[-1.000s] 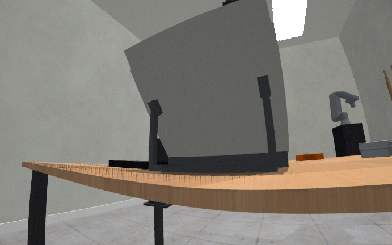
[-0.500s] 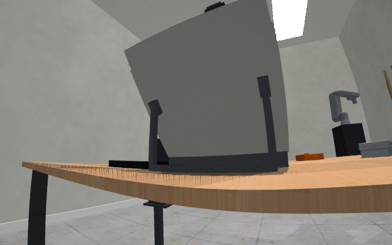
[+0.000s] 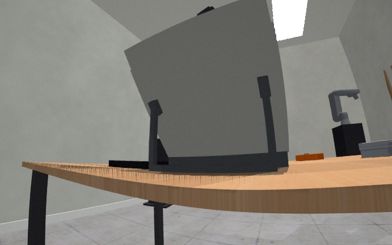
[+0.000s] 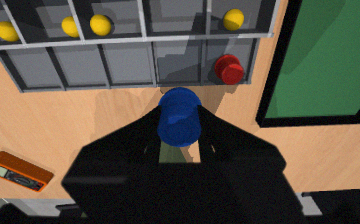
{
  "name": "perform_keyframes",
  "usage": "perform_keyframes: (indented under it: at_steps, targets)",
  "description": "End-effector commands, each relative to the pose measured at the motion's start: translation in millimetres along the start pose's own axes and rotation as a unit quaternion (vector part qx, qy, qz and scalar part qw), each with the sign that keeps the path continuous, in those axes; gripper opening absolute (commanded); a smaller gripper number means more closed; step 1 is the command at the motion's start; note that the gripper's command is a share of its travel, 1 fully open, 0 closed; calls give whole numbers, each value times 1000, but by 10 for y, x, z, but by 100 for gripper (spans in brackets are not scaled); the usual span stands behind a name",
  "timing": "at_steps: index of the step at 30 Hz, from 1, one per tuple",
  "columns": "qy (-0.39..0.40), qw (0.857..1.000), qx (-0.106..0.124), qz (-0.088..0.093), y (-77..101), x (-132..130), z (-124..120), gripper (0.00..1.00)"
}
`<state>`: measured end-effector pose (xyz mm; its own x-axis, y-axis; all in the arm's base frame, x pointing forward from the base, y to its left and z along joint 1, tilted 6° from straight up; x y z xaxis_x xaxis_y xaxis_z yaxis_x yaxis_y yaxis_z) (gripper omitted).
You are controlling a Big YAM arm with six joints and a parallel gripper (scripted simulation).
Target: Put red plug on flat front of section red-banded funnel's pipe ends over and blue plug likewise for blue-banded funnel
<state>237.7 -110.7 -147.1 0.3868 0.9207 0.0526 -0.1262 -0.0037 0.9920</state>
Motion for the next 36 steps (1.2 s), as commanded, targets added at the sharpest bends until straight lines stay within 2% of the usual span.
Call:
perform_keyframes:
  at_steps: [1,36]
  targets:
    - [15,1000,9,3,-9,6,-74,0]
    - [11,1000,-5,0,-4,0,-87,0]
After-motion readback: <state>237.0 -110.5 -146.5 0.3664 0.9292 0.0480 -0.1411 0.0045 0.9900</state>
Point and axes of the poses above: the point where the finger pads meet when closed, its own y axis back along the fingers, its own x axis across the jaws, z = x × y, the point moved 5 cm from there along y, back along the fingers, and after that the axes turned 12 degrees about -y, right-handed, at the moved point
